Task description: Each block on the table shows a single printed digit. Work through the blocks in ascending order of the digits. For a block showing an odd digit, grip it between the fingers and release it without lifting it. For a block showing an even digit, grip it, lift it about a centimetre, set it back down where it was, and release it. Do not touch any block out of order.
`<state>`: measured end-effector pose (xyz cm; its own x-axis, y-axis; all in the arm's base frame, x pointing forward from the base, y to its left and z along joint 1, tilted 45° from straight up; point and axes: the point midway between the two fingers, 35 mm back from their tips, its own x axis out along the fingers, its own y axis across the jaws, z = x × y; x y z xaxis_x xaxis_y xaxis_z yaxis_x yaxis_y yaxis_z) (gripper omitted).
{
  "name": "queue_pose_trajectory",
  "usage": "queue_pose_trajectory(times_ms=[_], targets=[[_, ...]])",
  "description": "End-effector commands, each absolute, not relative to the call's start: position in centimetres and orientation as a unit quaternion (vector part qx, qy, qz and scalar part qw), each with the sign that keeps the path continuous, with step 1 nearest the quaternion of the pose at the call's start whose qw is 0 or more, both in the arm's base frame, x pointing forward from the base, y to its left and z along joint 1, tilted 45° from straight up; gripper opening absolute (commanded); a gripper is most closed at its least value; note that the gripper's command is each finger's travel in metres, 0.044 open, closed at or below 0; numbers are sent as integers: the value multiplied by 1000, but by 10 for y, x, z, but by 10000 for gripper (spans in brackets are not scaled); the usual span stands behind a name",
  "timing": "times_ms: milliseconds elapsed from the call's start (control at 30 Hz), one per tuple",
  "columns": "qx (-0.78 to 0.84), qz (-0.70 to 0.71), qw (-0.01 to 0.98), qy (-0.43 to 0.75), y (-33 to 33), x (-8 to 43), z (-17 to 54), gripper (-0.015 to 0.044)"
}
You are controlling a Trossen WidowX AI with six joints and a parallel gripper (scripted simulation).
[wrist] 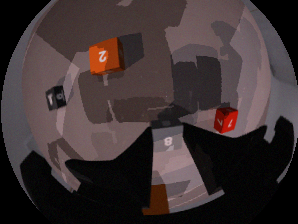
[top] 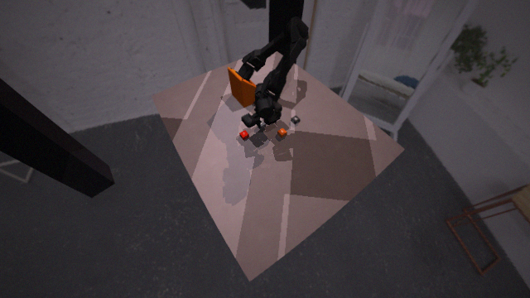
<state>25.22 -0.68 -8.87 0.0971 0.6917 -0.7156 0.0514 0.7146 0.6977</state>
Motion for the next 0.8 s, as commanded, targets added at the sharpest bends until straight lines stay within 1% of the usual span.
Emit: queue_pose_trajectory(times_ms=[0, 333, 667, 700, 767], targets=[[301, 236, 674, 633, -1, 249, -94, 120], [301, 236, 674, 633, -1, 249, -94, 120], [301, 236, 674, 633, -1, 249, -94, 383], [301, 236, 674, 633, -1, 249, -94, 400], [301, 236, 674, 633, -1, 249, -94, 400]])
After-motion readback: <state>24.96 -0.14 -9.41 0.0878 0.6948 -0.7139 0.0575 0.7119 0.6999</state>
